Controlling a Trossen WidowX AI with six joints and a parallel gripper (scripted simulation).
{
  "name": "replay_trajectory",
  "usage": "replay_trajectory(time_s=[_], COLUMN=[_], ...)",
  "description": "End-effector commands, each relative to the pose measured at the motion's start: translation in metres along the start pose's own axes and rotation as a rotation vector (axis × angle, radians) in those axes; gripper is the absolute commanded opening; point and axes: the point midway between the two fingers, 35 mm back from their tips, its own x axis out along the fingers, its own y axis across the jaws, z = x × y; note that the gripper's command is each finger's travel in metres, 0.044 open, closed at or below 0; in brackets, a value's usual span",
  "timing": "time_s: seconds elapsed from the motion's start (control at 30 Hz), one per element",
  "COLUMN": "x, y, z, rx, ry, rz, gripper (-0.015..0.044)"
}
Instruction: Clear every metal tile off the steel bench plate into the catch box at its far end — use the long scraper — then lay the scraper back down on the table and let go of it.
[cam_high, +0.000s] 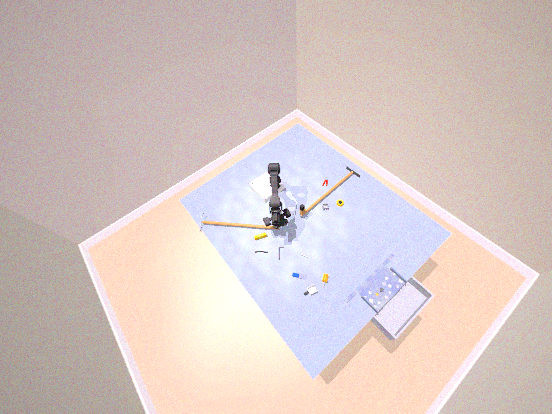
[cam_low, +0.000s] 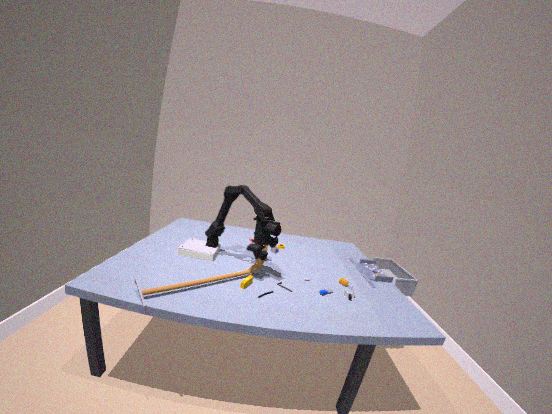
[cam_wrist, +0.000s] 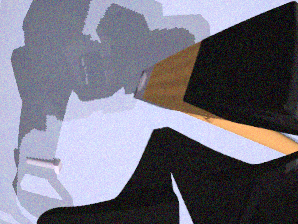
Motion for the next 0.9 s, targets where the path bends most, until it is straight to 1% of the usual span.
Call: replay_trajectory(time_s=[0.0,0.87], x=[-0.002,-0.001], y=[-0.008,-0.049], z=[0.002,-0.004], rx=[-0.006,-0.006], ry=[-0.004,-0.004], rz=[-0.006,-0.01], gripper=[0.0,0.0])
